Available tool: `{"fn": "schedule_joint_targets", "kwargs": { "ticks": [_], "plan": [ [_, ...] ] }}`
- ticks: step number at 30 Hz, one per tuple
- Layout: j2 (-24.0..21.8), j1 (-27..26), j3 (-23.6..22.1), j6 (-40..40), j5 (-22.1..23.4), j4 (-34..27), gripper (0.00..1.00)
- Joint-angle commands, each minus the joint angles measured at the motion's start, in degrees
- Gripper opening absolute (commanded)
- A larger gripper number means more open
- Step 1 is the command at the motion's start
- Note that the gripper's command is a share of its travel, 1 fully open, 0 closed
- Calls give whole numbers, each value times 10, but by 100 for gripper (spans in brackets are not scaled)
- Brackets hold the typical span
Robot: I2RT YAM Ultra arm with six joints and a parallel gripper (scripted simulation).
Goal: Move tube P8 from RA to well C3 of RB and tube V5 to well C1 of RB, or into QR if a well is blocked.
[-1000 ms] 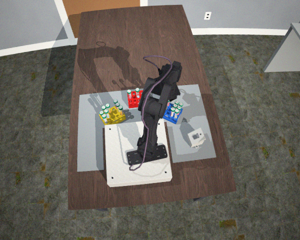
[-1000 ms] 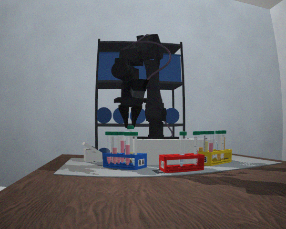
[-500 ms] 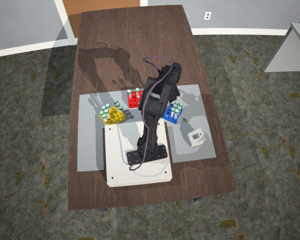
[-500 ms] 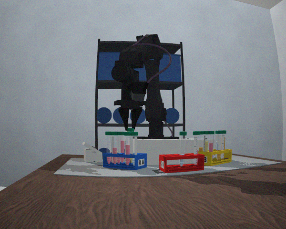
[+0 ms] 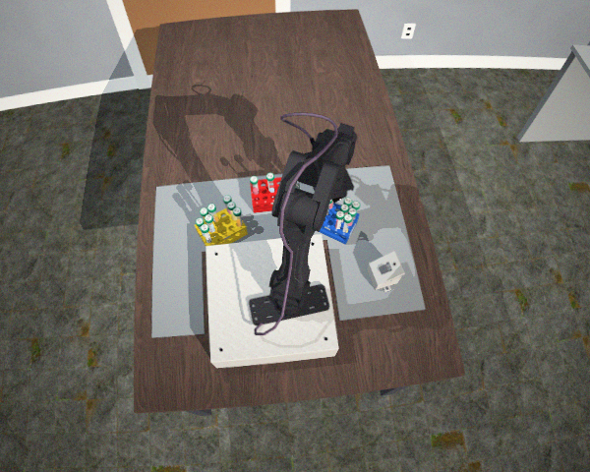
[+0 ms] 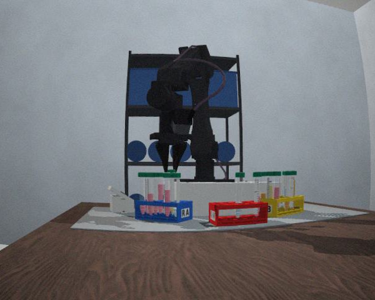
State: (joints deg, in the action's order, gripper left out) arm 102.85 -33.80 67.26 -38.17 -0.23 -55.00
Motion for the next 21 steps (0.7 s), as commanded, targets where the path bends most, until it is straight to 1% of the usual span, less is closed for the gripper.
{"fn": "schedule_joint_targets", "kwargs": {
  "ticks": [1,3,8,12,13,21],
  "plan": [
    [11,8,-13,3,13,5,0],
    [12,8,-9,3,13,4,0],
    [13,8,-18,4,13,14,0],
    [15,8,-14,3,13,8,0],
    [15,8,-20,3,13,12,0],
    [15,9,-22,4,13,16,0]
  ]
}}
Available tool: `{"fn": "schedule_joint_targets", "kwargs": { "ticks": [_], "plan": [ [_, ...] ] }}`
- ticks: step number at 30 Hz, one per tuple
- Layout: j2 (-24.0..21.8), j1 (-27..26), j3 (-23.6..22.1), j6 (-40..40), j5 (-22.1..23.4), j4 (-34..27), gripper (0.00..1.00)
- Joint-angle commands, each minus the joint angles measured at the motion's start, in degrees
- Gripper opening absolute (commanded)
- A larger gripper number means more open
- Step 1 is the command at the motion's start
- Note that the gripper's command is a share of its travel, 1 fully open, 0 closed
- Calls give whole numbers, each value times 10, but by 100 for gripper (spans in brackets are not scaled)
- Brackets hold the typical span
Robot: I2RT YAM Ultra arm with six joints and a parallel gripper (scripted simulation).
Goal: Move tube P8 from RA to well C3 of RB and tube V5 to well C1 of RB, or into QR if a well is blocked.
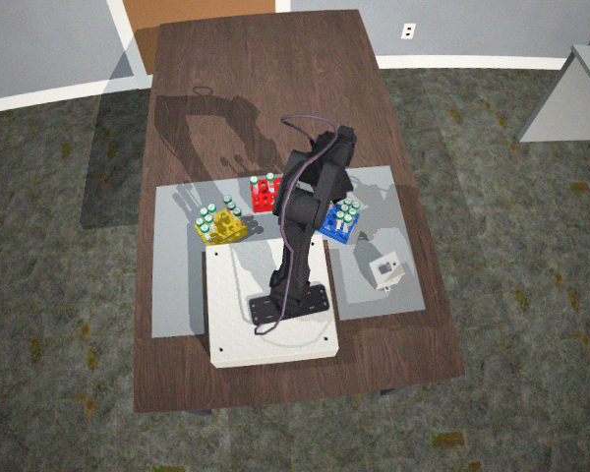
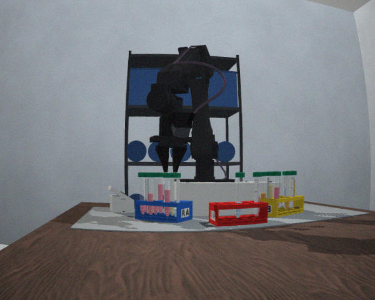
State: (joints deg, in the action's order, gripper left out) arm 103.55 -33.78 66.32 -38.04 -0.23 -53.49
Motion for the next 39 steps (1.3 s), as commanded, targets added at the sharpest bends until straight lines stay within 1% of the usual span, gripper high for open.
{"fn": "schedule_joint_targets", "kwargs": {
  "ticks": [1,3,4,11,12,21,22,39],
  "plan": [
    [8,8,-13,3,13,0,0],
    [9,8,-13,3,12,-3,0],
    [-1,3,-1,1,8,1,0],
    [-1,3,-1,1,8,1,0],
    [-1,3,-1,1,8,1,24],
    [-1,3,-1,1,8,1,24],
    [-1,3,-1,1,8,1,30],
    [-1,3,-1,1,8,1,30]
  ]
}}
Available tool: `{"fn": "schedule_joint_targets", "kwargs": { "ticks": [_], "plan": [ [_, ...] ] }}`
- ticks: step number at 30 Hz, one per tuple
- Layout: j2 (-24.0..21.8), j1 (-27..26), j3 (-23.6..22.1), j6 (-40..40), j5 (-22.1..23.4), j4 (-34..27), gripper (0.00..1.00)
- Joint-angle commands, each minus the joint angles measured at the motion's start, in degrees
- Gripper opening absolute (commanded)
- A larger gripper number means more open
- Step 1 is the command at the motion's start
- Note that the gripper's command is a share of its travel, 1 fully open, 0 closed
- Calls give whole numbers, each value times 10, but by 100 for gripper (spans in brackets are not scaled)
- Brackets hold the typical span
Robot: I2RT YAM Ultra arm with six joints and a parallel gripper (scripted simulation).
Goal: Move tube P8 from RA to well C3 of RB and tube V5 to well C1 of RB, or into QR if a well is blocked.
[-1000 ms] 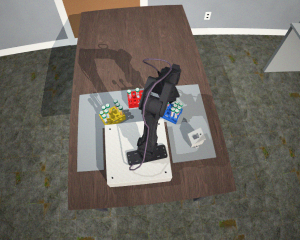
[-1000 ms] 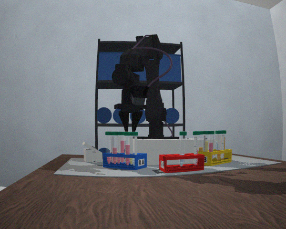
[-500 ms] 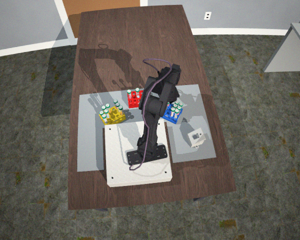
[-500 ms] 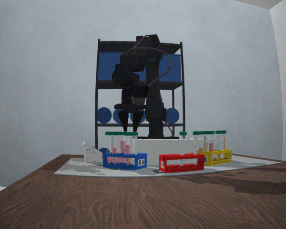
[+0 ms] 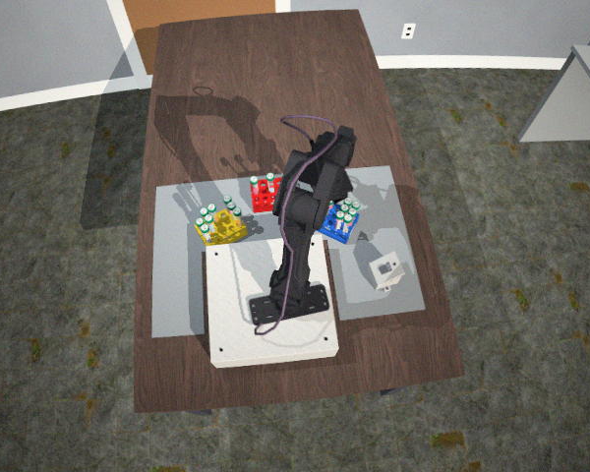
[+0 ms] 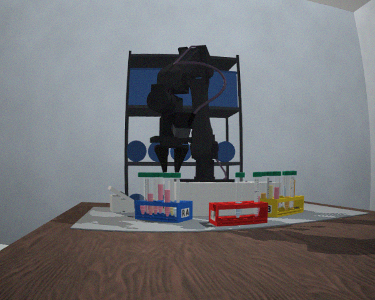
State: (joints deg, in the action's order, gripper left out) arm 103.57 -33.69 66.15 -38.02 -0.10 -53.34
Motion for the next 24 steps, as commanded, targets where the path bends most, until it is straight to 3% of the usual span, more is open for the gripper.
{"fn": "schedule_joint_targets", "kwargs": {
  "ticks": [1,24],
  "plan": [
    [-1,2,0,1,7,-1,30],
    [-47,-9,93,-9,11,-124,30]
  ]
}}
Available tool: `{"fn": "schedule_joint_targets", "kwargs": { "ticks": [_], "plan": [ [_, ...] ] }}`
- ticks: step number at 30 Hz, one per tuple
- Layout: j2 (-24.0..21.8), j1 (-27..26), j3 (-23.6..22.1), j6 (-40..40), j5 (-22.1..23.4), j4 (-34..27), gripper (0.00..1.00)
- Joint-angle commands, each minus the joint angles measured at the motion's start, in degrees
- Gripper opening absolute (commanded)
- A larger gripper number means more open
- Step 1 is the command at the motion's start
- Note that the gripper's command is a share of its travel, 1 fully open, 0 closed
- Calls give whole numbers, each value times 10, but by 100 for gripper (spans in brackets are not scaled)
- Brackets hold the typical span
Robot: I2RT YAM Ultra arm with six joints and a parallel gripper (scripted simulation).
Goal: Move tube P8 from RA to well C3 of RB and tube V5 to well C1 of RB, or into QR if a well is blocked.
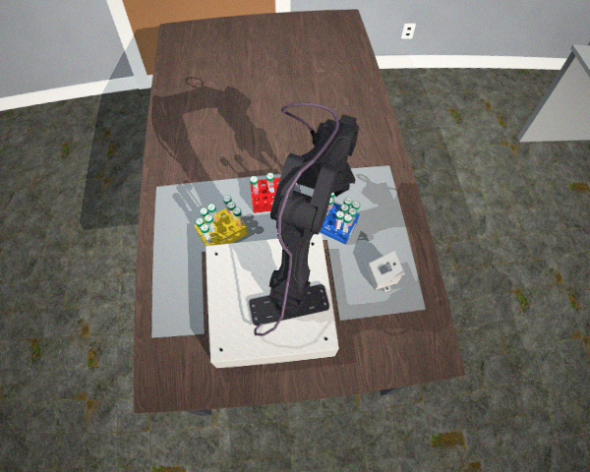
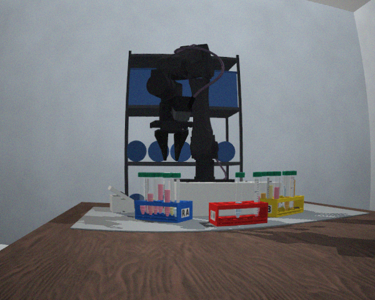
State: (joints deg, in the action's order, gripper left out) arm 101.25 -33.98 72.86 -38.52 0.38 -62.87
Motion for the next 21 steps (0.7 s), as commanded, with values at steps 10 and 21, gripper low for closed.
{"fn": "schedule_joint_targets", "kwargs": {
  "ticks": [10,21],
  "plan": [
    [-32,-4,67,-3,6,-78,30],
    [-3,-3,79,-3,6,-81,30]
  ]
}}
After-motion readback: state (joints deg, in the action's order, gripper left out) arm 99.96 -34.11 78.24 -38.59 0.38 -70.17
